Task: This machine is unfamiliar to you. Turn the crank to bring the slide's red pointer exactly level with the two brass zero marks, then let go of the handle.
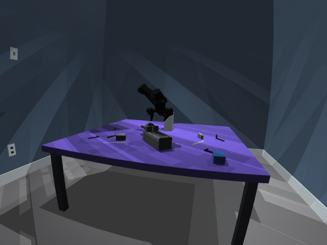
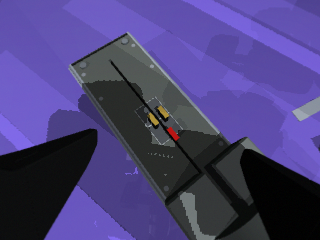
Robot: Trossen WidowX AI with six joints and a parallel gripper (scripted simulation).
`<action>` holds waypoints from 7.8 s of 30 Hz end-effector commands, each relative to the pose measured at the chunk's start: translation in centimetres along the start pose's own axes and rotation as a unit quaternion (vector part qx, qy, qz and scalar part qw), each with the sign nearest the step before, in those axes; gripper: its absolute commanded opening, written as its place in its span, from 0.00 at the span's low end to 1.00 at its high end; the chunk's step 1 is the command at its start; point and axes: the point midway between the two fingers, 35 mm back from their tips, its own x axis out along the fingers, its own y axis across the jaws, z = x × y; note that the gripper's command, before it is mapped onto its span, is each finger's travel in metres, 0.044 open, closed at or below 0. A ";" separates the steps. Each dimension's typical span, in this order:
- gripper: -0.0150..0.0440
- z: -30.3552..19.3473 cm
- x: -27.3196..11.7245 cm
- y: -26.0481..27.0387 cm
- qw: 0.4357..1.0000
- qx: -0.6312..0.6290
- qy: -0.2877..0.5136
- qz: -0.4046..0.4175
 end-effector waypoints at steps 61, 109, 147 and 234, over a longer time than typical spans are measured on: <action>1.00 -1.1 -6.1 -13.6 0.926 -0.295 -0.012 0.237; 1.00 -8.7 2.3 -14.5 0.926 -0.297 -0.012 0.234; 0.25 -9.6 3.0 -14.6 0.926 -0.297 -0.012 0.234; 0.25 -13.4 3.0 -11.9 0.925 -0.297 -0.011 0.235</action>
